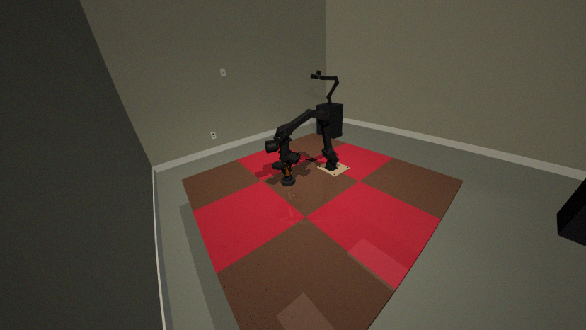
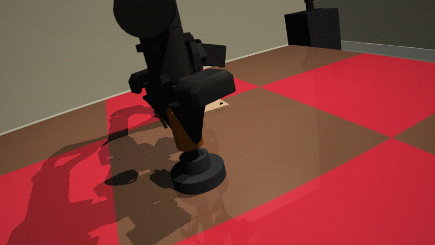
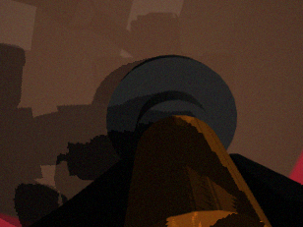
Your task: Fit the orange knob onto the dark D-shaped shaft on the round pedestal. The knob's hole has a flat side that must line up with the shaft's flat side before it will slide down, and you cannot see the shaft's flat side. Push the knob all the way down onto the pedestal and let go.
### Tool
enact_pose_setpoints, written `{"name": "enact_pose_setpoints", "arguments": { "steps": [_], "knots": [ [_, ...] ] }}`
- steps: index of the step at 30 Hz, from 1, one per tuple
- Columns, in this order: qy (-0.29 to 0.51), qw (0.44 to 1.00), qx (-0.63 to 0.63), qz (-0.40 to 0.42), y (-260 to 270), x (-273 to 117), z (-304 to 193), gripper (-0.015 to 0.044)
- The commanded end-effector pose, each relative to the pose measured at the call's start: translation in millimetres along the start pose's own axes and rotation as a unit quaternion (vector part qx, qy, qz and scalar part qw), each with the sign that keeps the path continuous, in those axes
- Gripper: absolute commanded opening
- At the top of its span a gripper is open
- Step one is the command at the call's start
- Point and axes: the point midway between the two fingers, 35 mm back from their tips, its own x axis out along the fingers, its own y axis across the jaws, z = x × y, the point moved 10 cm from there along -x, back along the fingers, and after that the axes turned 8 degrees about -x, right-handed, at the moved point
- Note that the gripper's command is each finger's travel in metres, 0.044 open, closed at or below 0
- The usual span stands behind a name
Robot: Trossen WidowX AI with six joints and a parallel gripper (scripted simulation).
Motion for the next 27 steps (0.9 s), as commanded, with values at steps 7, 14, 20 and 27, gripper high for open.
{"name": "enact_pose_setpoints", "arguments": {
  "steps": [7, 14, 20, 27],
  "knots": [
    [0.001, 1.000, -0.003, 0.000, -0.2, 0.7, 0.1, 0.0000],
    [0.001, 1.000, -0.003, 0.000, -1.0, 0.7, -0.5, 0.0000],
    [0.001, 1.000, -0.003, 0.000, -1.3, -2.2, -0.9, 0.0000],
    [0.001, 0.999, -0.046, 0.000, -2.1, -4.7, -1.6, 0.0000]
  ]
}}
